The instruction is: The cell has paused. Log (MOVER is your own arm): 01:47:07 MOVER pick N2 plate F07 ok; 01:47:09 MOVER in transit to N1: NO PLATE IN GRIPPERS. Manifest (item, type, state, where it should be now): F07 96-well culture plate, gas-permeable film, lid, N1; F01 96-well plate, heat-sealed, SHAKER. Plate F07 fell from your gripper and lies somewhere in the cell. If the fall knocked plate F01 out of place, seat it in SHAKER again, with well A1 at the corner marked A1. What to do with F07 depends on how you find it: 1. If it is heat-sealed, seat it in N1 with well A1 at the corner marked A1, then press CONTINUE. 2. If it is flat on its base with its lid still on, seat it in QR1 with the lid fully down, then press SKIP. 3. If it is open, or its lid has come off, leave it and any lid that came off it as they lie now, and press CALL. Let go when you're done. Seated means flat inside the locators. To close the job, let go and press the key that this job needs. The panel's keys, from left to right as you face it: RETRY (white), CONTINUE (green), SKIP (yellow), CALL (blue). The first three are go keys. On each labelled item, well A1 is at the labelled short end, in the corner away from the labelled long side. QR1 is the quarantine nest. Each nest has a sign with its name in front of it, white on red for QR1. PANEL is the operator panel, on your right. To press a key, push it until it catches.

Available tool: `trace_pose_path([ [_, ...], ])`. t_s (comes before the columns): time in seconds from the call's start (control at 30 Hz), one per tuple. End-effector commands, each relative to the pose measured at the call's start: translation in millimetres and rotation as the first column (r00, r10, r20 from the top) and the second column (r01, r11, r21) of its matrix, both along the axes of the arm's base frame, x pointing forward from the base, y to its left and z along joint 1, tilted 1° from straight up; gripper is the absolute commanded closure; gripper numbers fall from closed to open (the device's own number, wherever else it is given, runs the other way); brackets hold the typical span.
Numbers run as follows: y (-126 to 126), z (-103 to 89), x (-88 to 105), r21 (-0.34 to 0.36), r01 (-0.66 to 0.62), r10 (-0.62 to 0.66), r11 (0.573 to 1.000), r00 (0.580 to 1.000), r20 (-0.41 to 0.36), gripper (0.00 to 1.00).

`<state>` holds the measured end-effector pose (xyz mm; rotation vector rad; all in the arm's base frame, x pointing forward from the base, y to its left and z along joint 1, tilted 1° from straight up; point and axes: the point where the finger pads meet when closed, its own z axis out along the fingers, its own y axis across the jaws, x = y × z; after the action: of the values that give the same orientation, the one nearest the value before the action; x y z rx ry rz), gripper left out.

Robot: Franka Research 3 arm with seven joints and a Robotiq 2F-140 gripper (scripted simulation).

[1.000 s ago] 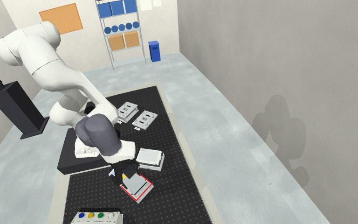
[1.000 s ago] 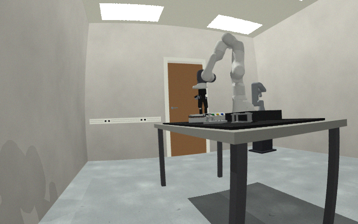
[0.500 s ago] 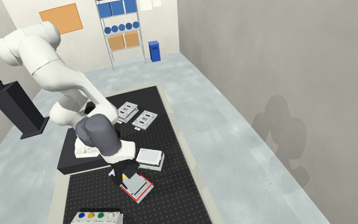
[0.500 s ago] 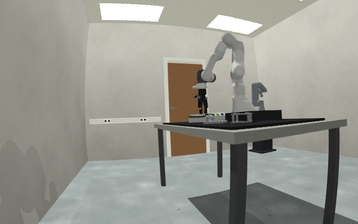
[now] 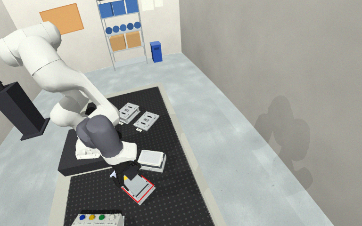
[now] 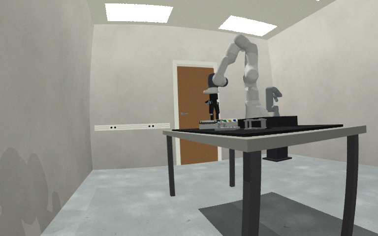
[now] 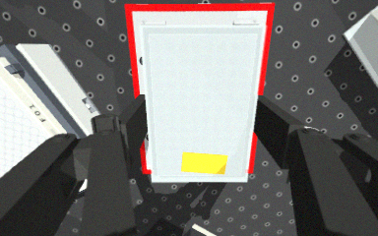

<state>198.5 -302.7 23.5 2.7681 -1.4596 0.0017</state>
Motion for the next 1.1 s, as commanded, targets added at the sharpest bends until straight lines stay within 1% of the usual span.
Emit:
trace_pose_path([
  [0.0, -0.7, 0.0, 0.8, -0.002, -0.002, 0.002, 1.000, 1.000, 0.003, 0.90],
  [1.07, -0.8, -4.6, 0.8, -0.002, -0.002, 0.002, 1.000, 1.000, 0.003, 0.90],
])
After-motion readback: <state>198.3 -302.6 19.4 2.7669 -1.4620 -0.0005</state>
